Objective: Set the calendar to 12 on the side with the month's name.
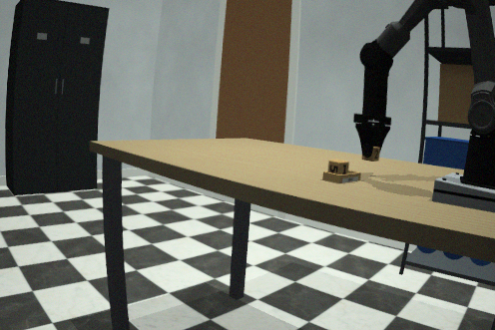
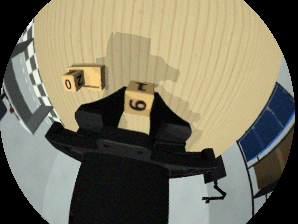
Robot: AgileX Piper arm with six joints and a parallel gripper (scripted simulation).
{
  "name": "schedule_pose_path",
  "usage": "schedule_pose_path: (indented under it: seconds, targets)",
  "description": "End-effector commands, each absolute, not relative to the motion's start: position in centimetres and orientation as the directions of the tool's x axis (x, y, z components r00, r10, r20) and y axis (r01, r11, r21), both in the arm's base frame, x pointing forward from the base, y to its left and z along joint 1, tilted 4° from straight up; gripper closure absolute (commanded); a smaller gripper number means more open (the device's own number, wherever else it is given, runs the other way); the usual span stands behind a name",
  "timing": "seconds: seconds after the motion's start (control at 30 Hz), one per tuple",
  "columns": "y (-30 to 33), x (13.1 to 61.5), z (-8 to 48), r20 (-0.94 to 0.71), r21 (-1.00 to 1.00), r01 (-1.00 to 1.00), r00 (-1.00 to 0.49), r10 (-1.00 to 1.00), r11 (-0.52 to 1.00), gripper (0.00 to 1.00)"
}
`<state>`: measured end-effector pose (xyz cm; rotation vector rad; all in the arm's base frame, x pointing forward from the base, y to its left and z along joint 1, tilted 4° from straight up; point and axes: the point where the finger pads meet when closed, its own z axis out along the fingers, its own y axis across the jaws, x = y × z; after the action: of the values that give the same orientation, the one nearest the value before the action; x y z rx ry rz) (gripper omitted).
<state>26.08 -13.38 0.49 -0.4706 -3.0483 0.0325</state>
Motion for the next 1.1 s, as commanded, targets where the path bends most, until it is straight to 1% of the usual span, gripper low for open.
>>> schedule_pose_path:
  seconds: [0.0, 0.37, 1.07]
  targets:
    - [-13.4, 25.9, -0.5, 0.057, -0.030, 0.302, -0.951, 0.303, 0.953, 0.62]
    - [-13.4, 25.8, -2.8, 0.057, -0.030, 0.302, -0.951, 0.303, 0.953, 0.62]
    - [-13.4, 25.8, -2.8, 0.055, -0.030, 0.302, -0.951, 0.303, 0.953, 0.62]
